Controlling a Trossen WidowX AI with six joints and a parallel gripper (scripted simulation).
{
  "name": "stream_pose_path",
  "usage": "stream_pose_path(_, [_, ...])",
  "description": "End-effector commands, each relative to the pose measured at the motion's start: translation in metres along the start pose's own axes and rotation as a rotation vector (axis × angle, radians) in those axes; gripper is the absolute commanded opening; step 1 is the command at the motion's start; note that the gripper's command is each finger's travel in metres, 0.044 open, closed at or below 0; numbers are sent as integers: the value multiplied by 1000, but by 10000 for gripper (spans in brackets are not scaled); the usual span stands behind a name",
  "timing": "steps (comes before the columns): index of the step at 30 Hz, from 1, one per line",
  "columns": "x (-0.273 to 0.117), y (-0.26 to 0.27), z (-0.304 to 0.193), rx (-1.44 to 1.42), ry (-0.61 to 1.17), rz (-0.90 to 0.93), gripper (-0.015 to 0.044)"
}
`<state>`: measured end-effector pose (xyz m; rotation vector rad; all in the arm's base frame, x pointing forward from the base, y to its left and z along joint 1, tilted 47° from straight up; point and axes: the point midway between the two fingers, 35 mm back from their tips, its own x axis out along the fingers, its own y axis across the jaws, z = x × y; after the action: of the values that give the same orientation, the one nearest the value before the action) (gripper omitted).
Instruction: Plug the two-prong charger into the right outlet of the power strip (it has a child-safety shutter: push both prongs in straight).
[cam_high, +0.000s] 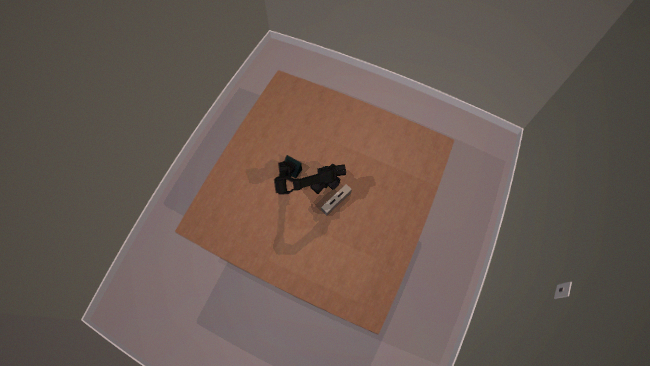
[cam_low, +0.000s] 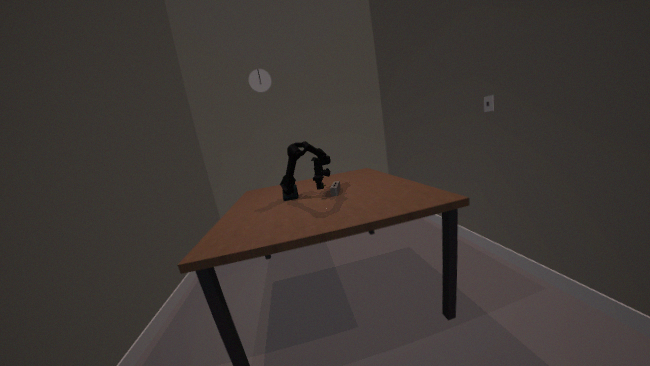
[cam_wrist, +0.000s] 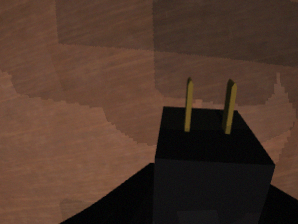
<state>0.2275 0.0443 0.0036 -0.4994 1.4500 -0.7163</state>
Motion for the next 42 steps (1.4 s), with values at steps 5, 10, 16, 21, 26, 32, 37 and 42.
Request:
stream_pose_path(5, [7, -15, -1, 13, -6, -1, 0])
stream_pose_path(10, [12, -25, -3, 24, -6, -2, 0])
stream_pose_path(16, [18, -36, -6, 38, -5, -4, 0])
stream_pose_path(21, [19, -39, -4, 42, -5, -4, 0])
stream_pose_path(26, [19, -41, 3, 44, -6, -4, 0])
stream_pose_path(32, [19, -44, 13, 48, -6, -4, 0])
stream_pose_path(37, [19, -46, 21, 51, -6, -4, 0])
stream_pose_path(42, [19, -49, 29, 54, -6, -5, 0])
